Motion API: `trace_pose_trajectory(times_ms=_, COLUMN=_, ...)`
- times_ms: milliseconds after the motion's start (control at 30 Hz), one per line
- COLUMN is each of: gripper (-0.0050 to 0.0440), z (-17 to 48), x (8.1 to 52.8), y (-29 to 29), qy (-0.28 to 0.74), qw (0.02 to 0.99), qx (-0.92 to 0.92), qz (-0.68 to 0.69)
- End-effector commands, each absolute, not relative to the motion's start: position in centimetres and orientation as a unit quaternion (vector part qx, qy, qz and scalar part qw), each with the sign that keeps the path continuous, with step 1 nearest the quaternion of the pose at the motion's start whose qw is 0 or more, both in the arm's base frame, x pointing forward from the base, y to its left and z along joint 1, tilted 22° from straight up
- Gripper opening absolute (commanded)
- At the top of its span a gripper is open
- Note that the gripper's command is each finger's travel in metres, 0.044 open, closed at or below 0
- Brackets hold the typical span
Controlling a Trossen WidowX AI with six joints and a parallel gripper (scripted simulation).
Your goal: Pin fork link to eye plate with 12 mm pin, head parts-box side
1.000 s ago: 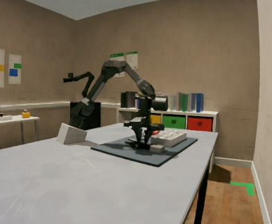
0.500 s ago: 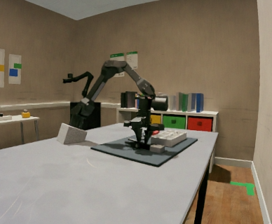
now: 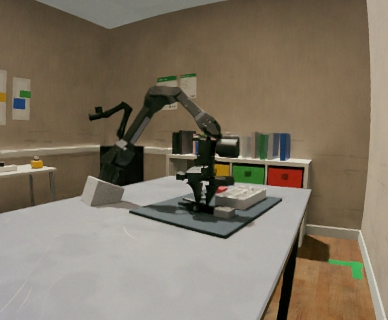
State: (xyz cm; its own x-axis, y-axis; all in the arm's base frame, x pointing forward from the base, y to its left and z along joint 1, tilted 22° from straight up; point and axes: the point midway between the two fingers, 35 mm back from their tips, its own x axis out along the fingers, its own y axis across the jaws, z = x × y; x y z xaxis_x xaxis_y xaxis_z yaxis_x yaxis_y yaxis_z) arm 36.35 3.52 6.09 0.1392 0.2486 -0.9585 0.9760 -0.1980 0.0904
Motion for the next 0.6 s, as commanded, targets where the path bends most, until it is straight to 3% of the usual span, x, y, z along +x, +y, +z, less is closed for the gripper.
trace_pose_trajectory(times_ms=0, gripper=0.0150, z=7.9, x=36.9, y=2.7, qy=0.466, qw=0.424, qx=0.643, qz=-0.435)
trace_pose_trajectory(times_ms=567, gripper=0.0150, z=9.4, x=36.6, y=2.4, qy=0.467, qw=0.423, qx=0.644, qz=-0.434)
